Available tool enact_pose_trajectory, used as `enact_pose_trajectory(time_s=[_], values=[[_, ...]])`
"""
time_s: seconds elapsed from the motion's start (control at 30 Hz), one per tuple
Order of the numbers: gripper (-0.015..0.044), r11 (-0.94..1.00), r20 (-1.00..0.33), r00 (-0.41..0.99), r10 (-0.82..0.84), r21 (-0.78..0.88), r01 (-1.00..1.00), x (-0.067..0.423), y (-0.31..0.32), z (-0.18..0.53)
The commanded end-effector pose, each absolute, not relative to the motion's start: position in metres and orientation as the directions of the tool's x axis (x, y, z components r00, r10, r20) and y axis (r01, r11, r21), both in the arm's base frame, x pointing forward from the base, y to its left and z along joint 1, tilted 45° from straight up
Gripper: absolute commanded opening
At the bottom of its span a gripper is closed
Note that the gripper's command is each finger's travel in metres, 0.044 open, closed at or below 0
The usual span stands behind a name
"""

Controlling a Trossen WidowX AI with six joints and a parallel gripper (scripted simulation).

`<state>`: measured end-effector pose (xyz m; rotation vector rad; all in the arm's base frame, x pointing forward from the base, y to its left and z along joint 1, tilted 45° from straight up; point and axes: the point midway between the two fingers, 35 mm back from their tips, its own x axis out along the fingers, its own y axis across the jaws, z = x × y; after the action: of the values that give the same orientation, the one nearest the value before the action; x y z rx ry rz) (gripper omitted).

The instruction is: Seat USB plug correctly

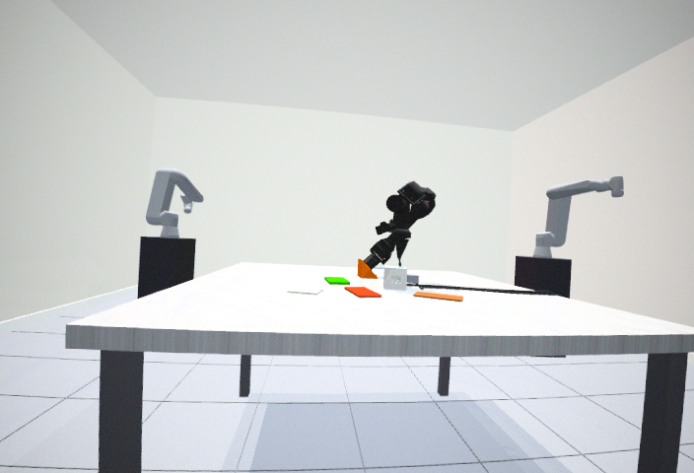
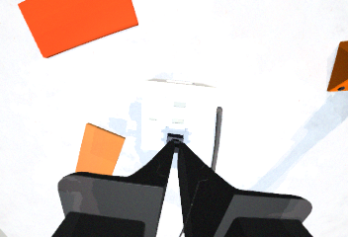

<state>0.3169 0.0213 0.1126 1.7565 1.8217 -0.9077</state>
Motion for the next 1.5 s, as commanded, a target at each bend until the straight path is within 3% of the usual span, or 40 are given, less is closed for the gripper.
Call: enact_pose_trajectory(time_s=[0.0,1.47], values=[[0.0000,-0.027,-0.716,-0.088,0.693,-0.148,0.989,0.317,0.021,0.113],[0.0000,-0.027,-0.716,-0.089,0.692,-0.149,0.988,0.320,0.000,0.134]])
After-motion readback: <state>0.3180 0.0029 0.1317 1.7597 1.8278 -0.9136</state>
